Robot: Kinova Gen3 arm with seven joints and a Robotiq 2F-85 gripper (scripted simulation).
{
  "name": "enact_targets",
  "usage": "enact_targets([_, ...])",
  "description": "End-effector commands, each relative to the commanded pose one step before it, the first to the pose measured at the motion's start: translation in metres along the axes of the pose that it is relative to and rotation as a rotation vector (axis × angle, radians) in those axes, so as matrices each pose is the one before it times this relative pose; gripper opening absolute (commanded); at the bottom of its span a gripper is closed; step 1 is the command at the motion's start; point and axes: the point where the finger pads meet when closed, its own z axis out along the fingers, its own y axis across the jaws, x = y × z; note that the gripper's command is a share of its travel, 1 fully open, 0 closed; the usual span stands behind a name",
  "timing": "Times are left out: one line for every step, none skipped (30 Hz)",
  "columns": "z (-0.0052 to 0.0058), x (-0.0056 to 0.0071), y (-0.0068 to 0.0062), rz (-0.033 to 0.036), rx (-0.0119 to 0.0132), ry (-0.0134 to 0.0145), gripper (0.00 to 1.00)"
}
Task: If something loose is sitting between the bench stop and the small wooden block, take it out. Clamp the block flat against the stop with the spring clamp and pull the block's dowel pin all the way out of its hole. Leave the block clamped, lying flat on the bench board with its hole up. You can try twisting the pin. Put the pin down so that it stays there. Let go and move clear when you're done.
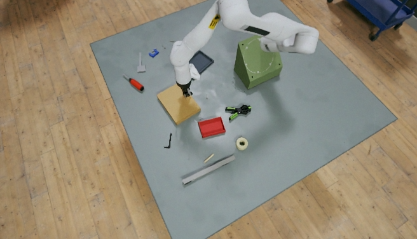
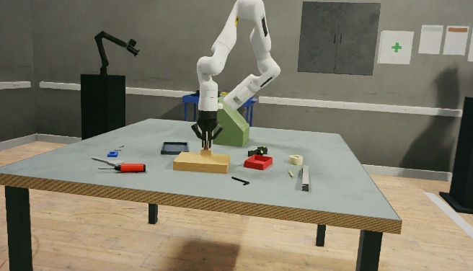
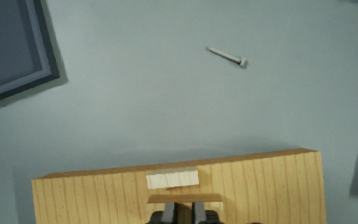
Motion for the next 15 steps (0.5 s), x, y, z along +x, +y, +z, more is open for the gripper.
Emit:
enact_targets([-0.00107, -0.0007, -0.00041, 0.00005, 0.00102, -0.00204, 0.1])
enact_targets([0.0, 0.0, 0.0, 0.0, 0.0, 0.0, 0.1])
enact_targets([-0.00002, 0.0, 0.0, 0.0, 0.0, 0.0, 0.1])
enact_targets([-0.00004, 0.0, 0.0, 0.0, 0.0, 0.0, 0.1])
enact_targets([-0.00007, 0.0, 0.0, 0.0, 0.0, 0.0, 0.1])
enact_targets([-0.00009, 0.0, 0.0, 0.0, 0.0, 0.0, 0.1])
enact_targets([-0.00012, 0.0, 0.0, 0.0, 0.0, 0.0, 0.1])
enact_targets([-0.00014, 0.0, 0.0, 0.0, 0.0, 0.0, 0.1])
enact_targets([-0.00017, 0.0, 0.0, 0.0, 0.0, 0.0, 0.1])
enact_targets([-0.00019, 0.0, 0.0, 0.0, 0.0, 0.0, 0.1])
enact_targets([-0.00021, 0.0, 0.0, 0.0, 0.0, 0.0, 0.1])
enact_targets([-0.00022, 0.0, 0.0, 0.0, 0.0, 0.0, 0.1])
enact_targets([-0.00024, 0.0, 0.0, 0.0, 0.0, 0.0, 0.1])
enact_targets([-0.00025, 0.0, 0.0, 0.0, 0.0, 0.0, 0.1])
enact_targets([-0.00025, 0.0, 0.0, 0.0, 0.0, 0.0, 0.1])
